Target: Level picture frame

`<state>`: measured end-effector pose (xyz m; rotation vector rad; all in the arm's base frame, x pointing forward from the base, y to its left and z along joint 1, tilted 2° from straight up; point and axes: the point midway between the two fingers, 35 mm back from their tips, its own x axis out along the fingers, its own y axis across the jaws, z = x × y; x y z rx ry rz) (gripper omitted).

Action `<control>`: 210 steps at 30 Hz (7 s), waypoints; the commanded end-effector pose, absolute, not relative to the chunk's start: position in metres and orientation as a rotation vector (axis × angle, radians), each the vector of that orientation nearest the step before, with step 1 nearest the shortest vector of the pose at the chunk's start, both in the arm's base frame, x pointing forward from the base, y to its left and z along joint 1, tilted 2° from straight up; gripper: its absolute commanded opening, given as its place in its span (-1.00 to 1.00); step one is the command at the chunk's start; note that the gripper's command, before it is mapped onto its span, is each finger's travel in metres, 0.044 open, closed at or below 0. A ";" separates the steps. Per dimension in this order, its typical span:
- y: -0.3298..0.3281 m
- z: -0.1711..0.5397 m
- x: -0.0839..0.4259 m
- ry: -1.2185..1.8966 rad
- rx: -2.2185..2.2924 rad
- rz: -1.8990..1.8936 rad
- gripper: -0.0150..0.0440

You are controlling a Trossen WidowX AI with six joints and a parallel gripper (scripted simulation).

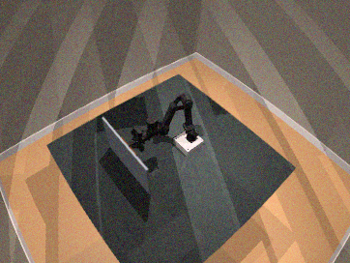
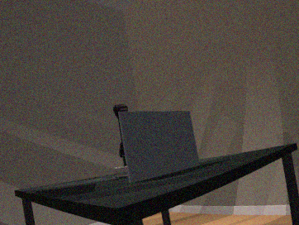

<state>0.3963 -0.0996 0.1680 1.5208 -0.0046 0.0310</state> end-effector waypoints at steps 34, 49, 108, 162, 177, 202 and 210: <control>-0.118 0.183 0.261 -0.001 1.819 0.019 0.39; -0.112 0.198 0.211 0.004 1.835 0.019 0.39; -0.111 0.197 0.210 0.005 1.837 0.019 0.39; -0.098 0.161 0.280 -0.001 1.698 0.024 0.39; -0.097 0.164 0.358 -0.006 1.699 0.030 0.39; -0.097 0.164 0.363 -0.006 1.699 0.030 0.39; -0.097 0.165 0.376 -0.007 1.699 0.031 0.39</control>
